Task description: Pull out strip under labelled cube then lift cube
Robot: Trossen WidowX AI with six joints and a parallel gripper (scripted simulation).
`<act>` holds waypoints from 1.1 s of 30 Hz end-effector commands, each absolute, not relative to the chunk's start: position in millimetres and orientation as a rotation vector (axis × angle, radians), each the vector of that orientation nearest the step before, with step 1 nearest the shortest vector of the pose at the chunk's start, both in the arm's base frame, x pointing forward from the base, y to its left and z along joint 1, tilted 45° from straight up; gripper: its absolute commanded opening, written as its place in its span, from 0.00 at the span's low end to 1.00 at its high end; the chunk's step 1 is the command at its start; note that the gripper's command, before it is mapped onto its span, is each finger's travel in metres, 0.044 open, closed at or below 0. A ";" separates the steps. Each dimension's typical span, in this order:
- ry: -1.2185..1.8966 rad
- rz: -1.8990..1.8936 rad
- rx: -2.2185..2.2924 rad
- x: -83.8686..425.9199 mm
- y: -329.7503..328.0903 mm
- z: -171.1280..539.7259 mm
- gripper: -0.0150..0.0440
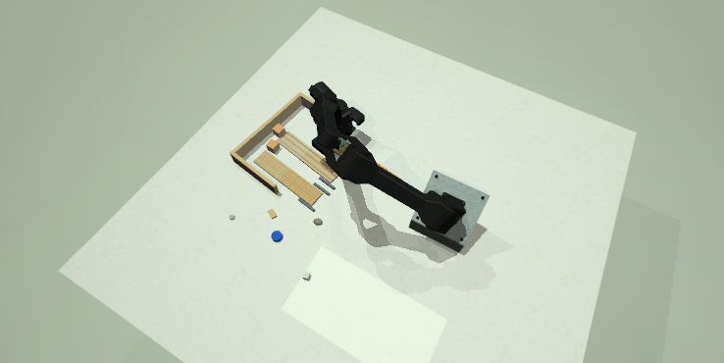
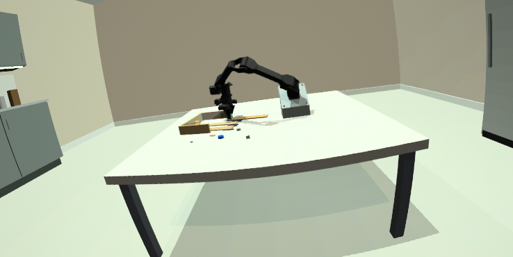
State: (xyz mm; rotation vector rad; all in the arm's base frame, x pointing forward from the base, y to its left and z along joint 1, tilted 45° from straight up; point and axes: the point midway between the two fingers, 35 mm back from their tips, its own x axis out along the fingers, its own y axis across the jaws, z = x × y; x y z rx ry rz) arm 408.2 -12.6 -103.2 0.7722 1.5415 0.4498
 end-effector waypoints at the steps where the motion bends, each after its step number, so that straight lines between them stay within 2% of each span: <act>1: 1.541 0.450 0.771 408.5 -12.7 -102.7 0.33; 3: 1.541 0.450 0.772 406.2 -13.9 -101.1 0.25; 33: 1.548 0.446 0.783 313.3 -29.7 -62.4 0.25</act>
